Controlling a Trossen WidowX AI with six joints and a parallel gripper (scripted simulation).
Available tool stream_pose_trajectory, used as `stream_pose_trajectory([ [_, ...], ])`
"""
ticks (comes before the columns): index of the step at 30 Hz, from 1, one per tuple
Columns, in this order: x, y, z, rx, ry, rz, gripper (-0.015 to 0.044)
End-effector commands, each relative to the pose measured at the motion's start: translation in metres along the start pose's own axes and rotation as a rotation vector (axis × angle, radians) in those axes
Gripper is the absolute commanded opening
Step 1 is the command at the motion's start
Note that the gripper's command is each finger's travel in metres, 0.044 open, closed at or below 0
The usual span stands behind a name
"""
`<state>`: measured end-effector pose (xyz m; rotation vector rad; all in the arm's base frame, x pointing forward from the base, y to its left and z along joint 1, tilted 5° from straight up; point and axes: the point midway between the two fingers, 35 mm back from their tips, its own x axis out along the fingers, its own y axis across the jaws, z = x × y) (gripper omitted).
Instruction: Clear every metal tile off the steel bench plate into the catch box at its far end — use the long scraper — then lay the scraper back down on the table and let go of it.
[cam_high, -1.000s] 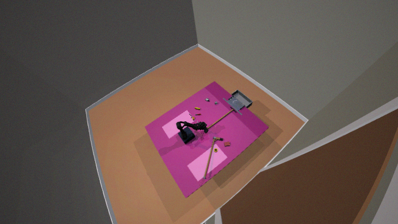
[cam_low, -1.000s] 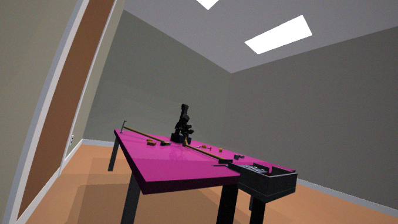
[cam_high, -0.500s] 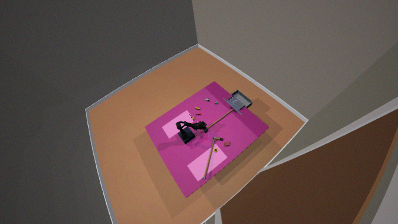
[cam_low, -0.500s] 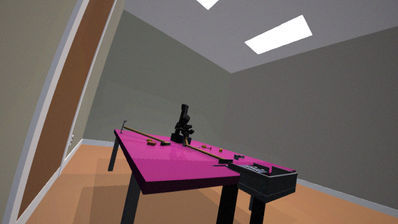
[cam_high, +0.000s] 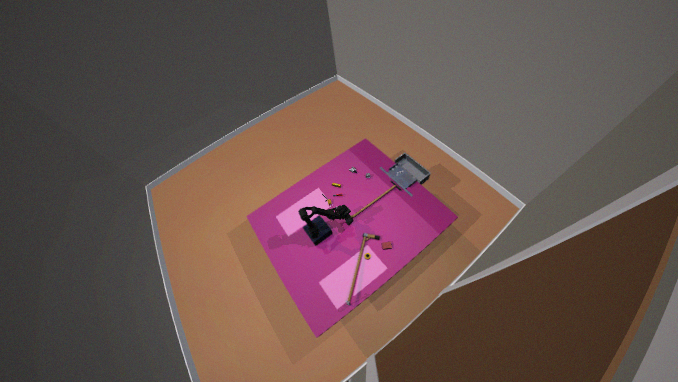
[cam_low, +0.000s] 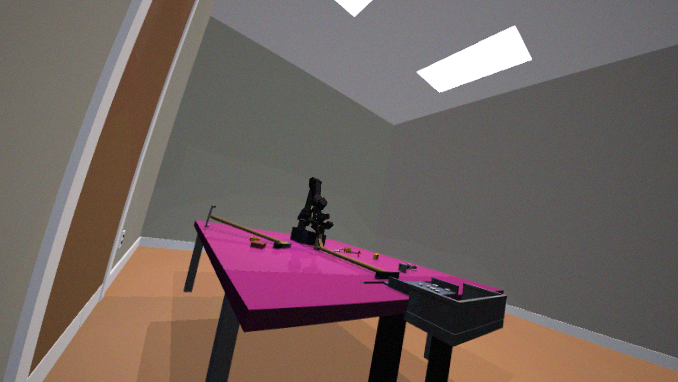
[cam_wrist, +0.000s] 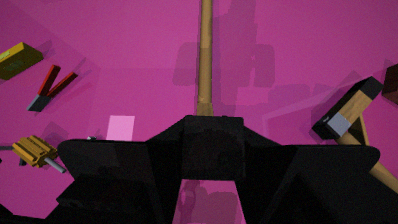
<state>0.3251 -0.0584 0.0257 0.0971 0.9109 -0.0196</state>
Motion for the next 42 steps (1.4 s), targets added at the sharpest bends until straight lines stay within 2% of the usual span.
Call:
stream_pose_trajectory([
  [1,-0.001,0.007,0.001,-0.004,-0.003,0.006,0.0],
  [42,-0.006,0.062,-0.004,-0.003,-0.004,0.009,0.0],
])
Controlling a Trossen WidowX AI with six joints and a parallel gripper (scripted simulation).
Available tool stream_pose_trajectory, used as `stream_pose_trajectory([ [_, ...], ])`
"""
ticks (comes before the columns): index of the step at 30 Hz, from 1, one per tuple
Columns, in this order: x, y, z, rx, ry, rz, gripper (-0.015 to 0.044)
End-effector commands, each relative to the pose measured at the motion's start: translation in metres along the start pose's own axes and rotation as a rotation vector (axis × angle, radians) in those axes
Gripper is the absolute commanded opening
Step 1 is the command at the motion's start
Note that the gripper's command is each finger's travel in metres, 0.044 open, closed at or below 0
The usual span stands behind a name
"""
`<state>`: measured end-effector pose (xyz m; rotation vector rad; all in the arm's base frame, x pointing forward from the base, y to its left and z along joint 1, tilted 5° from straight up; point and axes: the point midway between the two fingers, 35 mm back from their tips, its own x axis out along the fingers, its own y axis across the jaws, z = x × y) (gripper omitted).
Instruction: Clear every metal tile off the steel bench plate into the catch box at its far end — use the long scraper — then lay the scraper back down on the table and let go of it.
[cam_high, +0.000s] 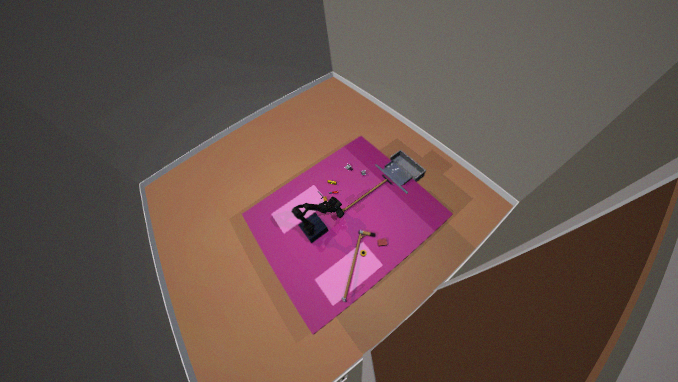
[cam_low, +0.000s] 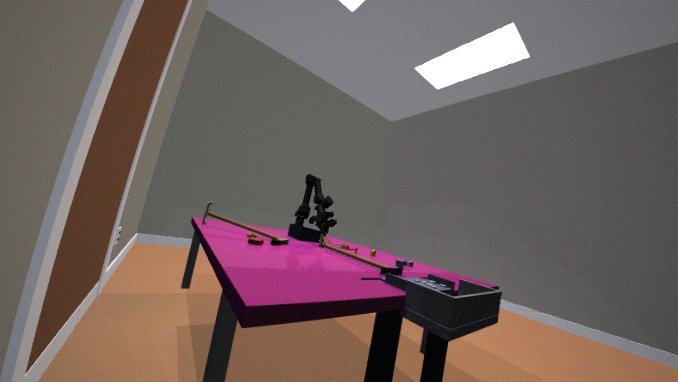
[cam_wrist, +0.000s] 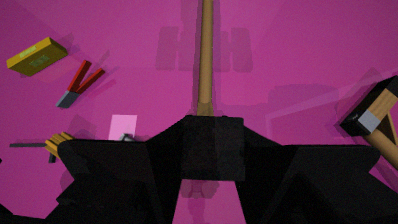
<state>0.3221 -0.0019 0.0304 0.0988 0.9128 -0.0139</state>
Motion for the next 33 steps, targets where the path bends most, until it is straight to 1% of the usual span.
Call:
stream_pose_trajectory([
  [1,-0.002,0.006,0.0,-0.002,-0.007,0.004,0.0],
  [18,-0.004,0.022,-0.001,-0.003,-0.008,0.008,0.0],
  [33,0.008,0.025,0.018,-0.006,-0.01,0.011,0.0],
])
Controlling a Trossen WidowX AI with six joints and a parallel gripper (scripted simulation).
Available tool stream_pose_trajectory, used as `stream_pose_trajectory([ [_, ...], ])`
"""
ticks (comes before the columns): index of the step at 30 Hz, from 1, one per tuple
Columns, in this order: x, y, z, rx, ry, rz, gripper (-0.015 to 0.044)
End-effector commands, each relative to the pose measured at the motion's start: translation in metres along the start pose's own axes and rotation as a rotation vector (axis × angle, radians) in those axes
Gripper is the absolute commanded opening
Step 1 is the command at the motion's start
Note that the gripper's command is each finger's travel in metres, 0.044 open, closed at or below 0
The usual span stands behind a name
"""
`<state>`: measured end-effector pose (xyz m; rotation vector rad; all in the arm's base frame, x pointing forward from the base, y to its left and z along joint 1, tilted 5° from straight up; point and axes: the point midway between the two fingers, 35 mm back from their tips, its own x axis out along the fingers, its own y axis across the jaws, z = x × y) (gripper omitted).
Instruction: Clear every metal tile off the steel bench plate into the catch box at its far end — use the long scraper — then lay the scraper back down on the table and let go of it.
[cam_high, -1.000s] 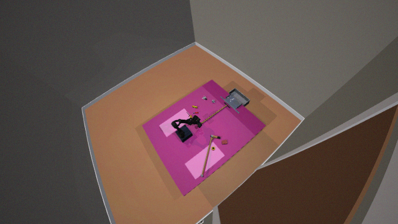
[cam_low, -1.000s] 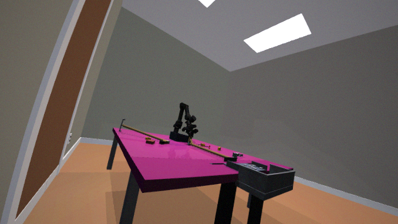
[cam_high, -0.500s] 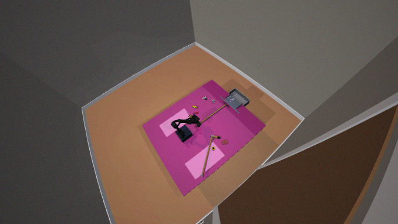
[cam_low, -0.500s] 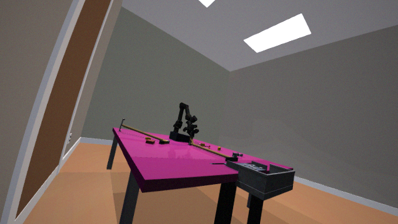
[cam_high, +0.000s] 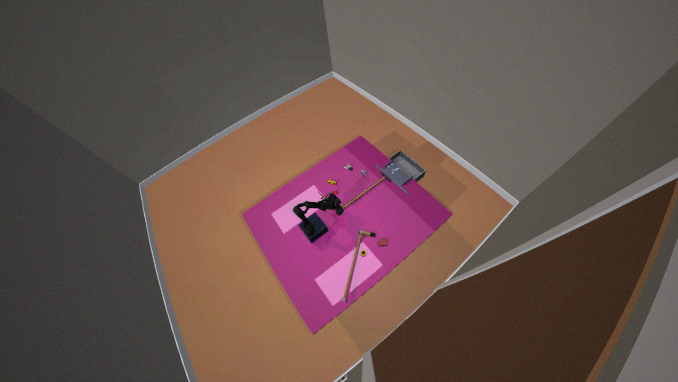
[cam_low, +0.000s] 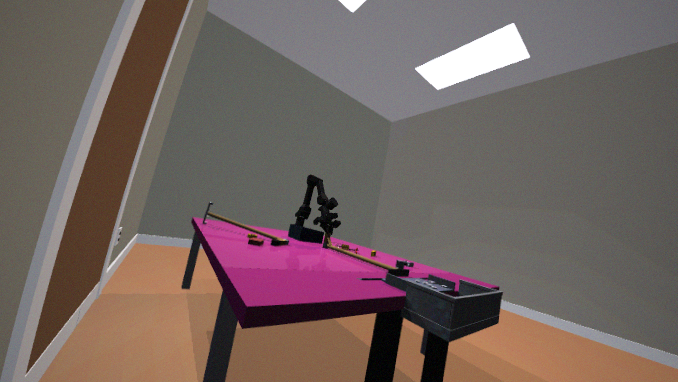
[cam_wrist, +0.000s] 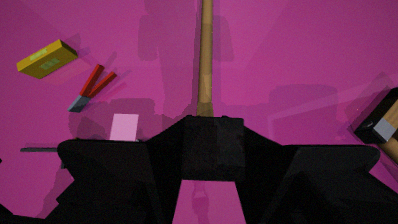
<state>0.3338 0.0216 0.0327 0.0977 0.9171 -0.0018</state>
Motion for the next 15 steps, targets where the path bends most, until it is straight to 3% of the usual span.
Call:
stream_pose_trajectory([
  [1,0.003,0.001,0.011,0.0,-0.015,0.002,0.0],
  [15,0.016,0.003,0.029,-0.003,-0.017,0.005,0.0],
])
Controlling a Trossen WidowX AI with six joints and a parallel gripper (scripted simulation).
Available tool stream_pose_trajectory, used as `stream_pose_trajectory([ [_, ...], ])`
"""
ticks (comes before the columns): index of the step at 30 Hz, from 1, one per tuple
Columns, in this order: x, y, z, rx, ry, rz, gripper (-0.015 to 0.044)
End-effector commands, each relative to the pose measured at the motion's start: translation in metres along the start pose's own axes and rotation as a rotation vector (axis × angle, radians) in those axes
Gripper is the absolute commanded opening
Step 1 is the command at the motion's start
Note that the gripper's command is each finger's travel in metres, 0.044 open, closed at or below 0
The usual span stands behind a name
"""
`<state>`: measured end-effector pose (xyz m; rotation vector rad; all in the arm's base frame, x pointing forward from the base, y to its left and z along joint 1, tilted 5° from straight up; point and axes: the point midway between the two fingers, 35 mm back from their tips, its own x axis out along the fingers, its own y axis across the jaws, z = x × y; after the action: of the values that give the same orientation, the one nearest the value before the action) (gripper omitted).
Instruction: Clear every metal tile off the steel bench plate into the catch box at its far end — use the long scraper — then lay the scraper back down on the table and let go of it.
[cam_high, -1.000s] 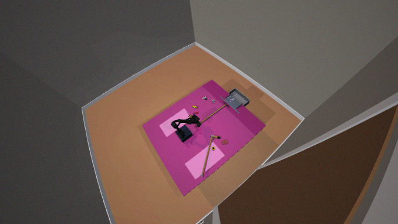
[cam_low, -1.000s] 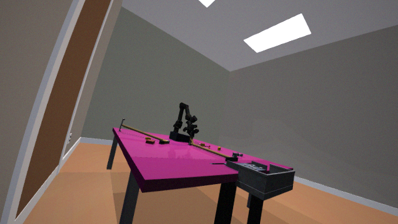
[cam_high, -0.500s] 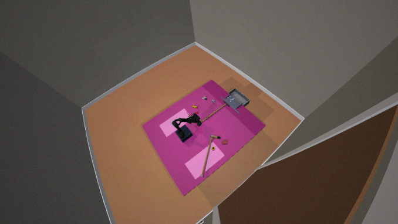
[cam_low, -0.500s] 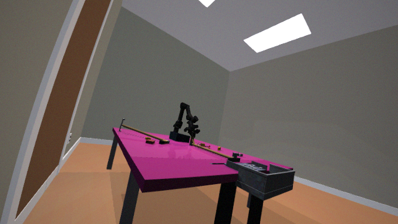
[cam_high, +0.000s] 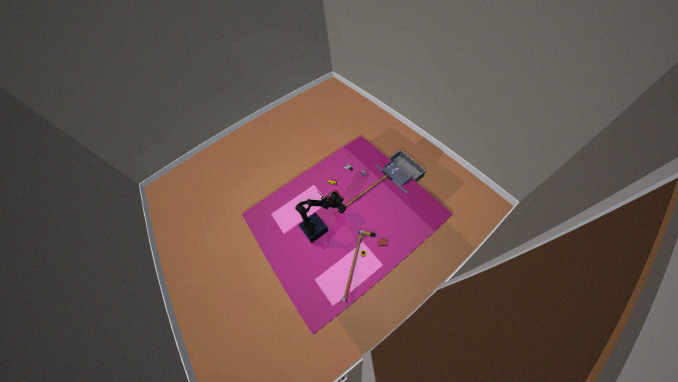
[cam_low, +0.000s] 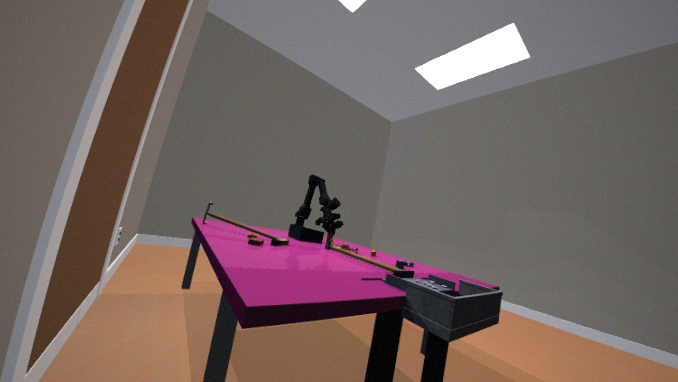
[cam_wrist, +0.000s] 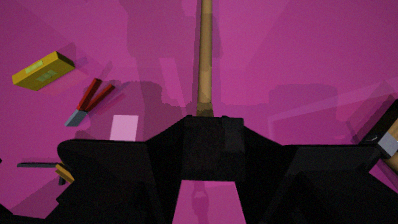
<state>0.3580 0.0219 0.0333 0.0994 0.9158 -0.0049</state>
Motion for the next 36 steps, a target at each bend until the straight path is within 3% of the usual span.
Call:
stream_pose_trajectory([
  [1,0.003,0.002,0.011,-0.006,-0.016,0.007,0.0],
  [36,0.027,0.006,0.043,-0.007,-0.019,0.009,0.0],
])
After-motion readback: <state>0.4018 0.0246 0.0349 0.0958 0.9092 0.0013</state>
